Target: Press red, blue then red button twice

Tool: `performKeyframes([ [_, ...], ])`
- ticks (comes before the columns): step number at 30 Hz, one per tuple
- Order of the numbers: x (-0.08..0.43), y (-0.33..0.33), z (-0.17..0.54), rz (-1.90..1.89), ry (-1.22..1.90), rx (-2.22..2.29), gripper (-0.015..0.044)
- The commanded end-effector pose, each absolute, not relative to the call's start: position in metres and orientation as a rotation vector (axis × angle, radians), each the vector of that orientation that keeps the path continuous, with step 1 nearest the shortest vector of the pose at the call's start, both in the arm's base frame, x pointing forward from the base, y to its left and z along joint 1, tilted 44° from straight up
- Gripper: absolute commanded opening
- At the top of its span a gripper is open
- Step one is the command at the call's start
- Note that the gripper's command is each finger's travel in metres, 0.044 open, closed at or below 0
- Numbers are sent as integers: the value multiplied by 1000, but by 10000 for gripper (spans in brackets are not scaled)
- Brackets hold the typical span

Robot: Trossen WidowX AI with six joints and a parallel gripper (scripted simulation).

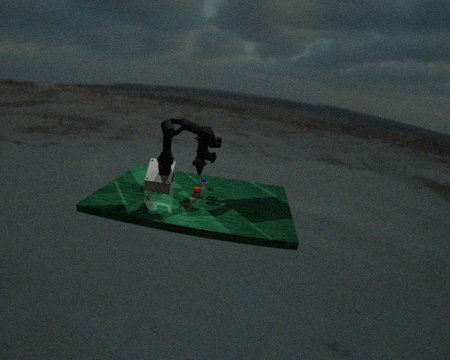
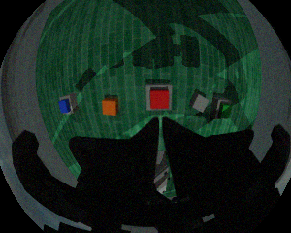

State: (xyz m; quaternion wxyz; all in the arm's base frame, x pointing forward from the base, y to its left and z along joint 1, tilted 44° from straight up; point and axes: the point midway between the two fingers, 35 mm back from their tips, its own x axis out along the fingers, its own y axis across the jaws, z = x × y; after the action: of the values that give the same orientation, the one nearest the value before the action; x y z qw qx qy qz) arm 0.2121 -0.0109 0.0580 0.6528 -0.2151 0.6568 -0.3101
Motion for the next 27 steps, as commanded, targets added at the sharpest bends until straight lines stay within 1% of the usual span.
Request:
performKeyframes([
  [1, 209, -18, 60, -703, 1487, -496, 20],
  [6, 206, -57, 19, -704, 1485, -498, 20],
  [27, 205, -75, 1, -705, 1485, -498, 20],
])
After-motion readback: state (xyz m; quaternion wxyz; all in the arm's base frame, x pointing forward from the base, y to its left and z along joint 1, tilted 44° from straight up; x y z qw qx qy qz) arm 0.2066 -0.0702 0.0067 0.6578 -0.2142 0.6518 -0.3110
